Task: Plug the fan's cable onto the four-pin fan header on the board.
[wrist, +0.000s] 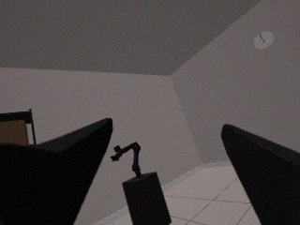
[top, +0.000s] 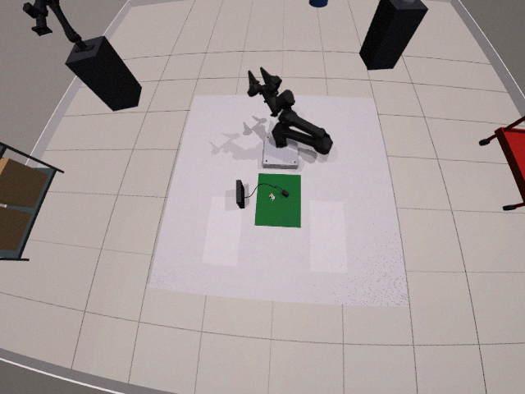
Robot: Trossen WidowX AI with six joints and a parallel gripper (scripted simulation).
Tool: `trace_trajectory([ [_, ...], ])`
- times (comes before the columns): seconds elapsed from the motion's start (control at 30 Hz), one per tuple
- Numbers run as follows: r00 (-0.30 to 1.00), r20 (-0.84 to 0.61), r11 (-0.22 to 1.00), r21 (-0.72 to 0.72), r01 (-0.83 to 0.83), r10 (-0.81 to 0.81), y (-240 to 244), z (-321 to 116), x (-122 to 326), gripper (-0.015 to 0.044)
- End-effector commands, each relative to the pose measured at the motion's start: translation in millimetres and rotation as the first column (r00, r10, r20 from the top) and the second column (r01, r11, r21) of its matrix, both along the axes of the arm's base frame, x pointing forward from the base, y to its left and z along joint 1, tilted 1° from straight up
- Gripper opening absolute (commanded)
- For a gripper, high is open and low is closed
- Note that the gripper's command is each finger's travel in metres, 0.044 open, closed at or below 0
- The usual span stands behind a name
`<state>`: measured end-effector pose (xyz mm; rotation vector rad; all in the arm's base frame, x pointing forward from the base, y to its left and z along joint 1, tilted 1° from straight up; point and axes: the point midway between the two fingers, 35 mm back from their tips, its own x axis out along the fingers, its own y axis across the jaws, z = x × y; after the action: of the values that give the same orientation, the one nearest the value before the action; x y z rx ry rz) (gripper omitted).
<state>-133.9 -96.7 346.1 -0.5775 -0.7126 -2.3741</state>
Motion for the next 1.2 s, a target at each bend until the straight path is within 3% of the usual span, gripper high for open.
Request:
trace_trajectory([
  [0.0,1.0,0.0,1.0,0.0,0.0,0.0,0,0,0,0.0426],
  [0.1,0.998,0.029,0.999,0.005,-0.055,0.054,-9,0,1,0.044],
  [0.23,0.916,0.213,0.936,0.016,-0.351,0.34,-62,-4,16,0.044],
  [0.4,0.664,0.467,0.756,-0.015,-0.654,0.584,-124,-18,60,0.044],
  [0.53,0.406,0.657,0.584,-0.064,-0.81,0.635,-160,-33,111,0.044],
  [0.7,0.104,0.848,0.392,-0.128,-0.911,0.52,-181,-58,188,0.044],
  [0.87,-0.092,0.961,0.261,-0.162,-0.952,0.26,-173,-87,270,0.044],
  [1.0,-0.145,0.989,0.198,-0.143,-0.97,0.007,-145,-110,331,0.044],
  [1.17,-0.093,0.958,0.135,-0.058,-0.989,-0.272,-90,-138,393,0.044],
])
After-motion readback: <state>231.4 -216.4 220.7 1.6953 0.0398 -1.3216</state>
